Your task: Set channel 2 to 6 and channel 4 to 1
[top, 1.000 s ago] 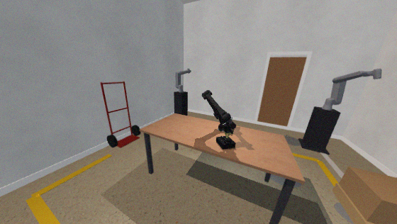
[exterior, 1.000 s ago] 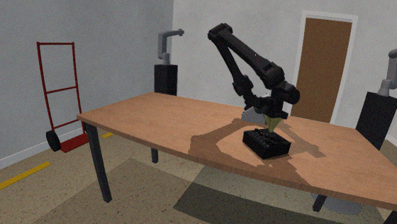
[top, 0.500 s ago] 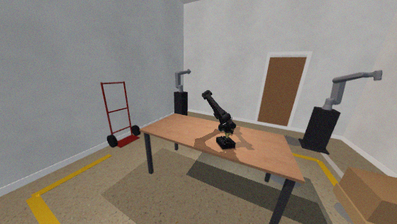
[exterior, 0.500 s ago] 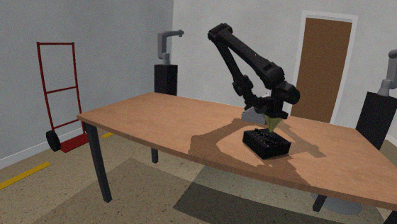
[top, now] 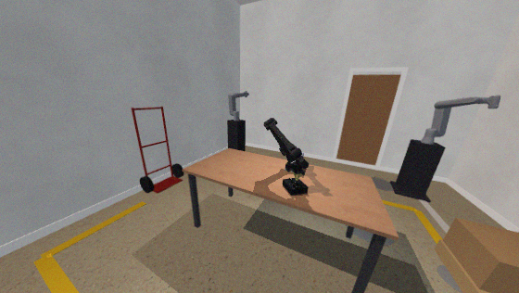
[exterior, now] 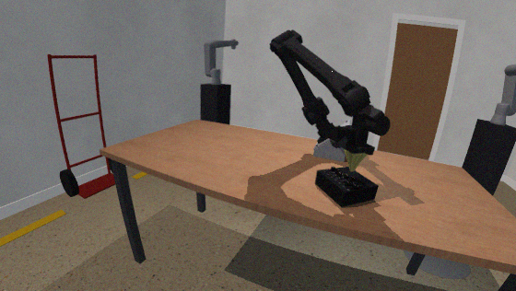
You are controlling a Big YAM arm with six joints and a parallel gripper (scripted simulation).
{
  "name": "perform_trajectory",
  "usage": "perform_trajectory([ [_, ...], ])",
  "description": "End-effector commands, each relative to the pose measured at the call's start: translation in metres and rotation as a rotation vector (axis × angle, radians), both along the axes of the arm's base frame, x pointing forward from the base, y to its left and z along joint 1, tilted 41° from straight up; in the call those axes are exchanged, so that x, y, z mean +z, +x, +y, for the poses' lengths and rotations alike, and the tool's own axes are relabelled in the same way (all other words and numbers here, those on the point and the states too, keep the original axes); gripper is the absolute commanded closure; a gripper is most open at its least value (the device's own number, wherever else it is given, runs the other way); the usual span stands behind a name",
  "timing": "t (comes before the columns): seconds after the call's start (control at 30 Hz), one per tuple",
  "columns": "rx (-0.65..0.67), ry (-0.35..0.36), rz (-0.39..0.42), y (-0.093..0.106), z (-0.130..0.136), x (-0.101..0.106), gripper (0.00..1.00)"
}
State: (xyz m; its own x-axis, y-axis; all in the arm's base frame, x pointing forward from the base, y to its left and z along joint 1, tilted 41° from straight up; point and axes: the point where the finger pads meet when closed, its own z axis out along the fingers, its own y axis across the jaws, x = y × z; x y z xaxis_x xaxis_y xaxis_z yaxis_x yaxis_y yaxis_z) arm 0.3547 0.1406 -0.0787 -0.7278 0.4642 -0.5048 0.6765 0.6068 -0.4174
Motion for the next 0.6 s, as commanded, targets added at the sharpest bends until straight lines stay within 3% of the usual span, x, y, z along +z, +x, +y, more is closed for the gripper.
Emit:
perform_trajectory([
  [0.0, 0.0, -0.012, 0.014, 0.001, -0.006, -0.007, 1.0],
  [0.2, 0.008, -0.003, -0.001, 0.002, 0.003, -0.007, 1.0],
  [0.37, 0.018, -0.009, 0.005, -0.011, 0.007, -0.01, 1.0],
  [0.57, -0.009, -0.002, -0.004, -0.003, 0.001, -0.009, 1.0],
])
